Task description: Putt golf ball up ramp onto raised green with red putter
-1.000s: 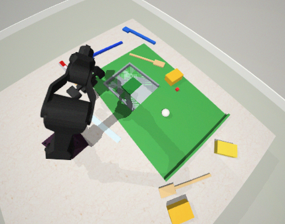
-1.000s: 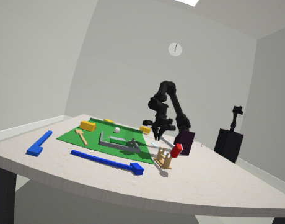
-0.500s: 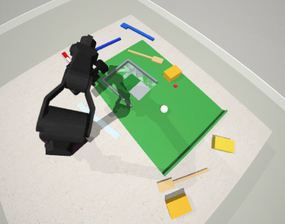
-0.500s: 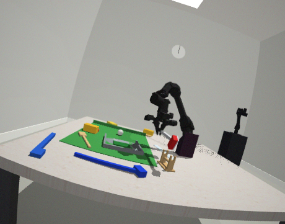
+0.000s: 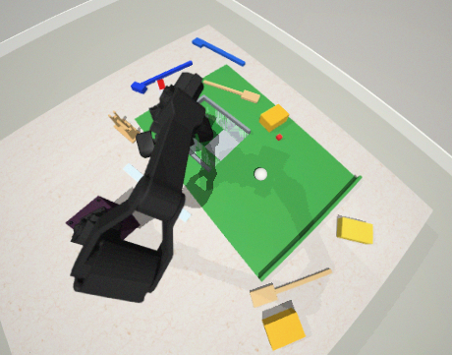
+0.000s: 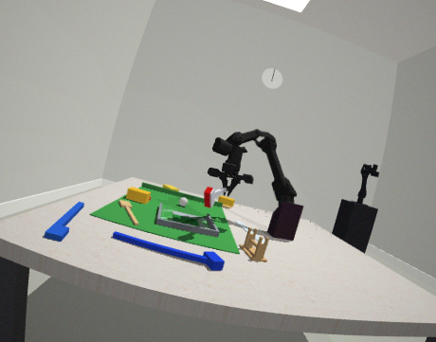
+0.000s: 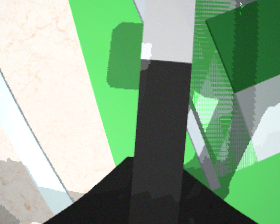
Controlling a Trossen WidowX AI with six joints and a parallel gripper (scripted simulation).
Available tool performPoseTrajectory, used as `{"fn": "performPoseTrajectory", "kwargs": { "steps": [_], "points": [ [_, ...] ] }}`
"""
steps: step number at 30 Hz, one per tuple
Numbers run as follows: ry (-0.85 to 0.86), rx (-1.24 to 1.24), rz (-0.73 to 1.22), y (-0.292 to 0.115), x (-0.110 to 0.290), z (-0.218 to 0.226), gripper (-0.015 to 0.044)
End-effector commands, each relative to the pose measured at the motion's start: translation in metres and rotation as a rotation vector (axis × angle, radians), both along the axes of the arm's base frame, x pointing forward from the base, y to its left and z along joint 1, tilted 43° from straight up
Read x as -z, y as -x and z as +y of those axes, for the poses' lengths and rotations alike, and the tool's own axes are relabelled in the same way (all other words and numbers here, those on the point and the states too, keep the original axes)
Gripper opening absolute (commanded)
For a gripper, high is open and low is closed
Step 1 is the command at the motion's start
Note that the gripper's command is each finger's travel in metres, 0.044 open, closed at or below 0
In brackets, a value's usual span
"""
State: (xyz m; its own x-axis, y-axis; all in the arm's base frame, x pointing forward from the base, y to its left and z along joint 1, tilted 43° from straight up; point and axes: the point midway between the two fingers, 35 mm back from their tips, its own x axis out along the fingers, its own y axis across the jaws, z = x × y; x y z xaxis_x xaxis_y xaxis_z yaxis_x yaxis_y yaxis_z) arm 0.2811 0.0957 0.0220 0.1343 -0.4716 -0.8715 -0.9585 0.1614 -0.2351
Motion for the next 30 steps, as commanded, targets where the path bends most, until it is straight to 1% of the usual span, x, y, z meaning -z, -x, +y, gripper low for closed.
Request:
{"fn": "performPoseTrajectory", "kwargs": {
  "steps": [1,8,15,22,30],
  "points": [
    [-0.016,0.095,-0.08,-0.011,-0.024,-0.016,0.0],
    [-0.018,0.287,-0.214,-0.021,-0.064,-0.057,0.0],
    [-0.011,0.475,-0.35,-0.019,-0.103,-0.1,0.0],
    [0.006,0.663,-0.485,-0.006,-0.141,-0.143,0.0],
    [0.038,0.876,-0.644,0.022,-0.183,-0.188,0.0]
  ]
}}
